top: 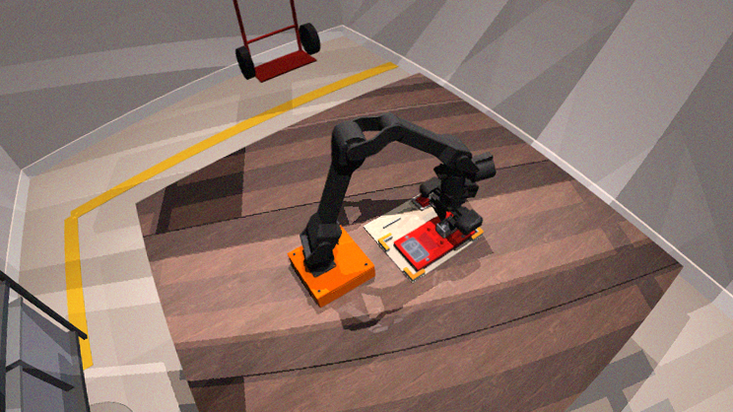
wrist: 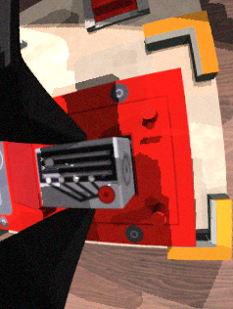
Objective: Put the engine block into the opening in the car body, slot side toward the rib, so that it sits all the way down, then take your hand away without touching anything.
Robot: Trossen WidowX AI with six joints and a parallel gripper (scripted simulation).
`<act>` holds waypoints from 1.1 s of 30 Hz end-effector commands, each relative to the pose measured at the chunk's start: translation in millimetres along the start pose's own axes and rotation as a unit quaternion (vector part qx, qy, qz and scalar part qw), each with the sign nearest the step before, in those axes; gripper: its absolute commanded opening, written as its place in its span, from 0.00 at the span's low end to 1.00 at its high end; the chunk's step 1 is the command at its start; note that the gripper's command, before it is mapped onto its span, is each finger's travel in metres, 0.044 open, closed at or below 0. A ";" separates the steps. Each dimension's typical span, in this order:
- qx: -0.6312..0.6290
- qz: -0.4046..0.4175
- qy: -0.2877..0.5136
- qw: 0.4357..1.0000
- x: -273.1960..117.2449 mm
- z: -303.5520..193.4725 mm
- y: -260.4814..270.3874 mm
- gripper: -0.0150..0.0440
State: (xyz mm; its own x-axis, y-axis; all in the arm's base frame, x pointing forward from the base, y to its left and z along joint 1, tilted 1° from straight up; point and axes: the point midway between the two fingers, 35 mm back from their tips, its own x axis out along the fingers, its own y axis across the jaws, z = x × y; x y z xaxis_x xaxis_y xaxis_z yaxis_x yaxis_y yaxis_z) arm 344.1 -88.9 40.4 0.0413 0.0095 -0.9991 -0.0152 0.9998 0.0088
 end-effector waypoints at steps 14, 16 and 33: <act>0.000 0.000 0.000 1.000 1.0 0.0 0.1 0.88; 0.000 0.000 0.000 1.000 1.0 0.0 0.1 0.97; 0.001 0.003 0.001 1.000 -11.5 -1.0 1.4 1.00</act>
State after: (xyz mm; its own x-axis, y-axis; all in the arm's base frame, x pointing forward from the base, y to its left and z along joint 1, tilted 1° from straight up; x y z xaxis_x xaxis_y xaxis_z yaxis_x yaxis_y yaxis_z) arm 342.1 -88.2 42.5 0.0296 0.0133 -0.9995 -0.0151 0.9998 0.0128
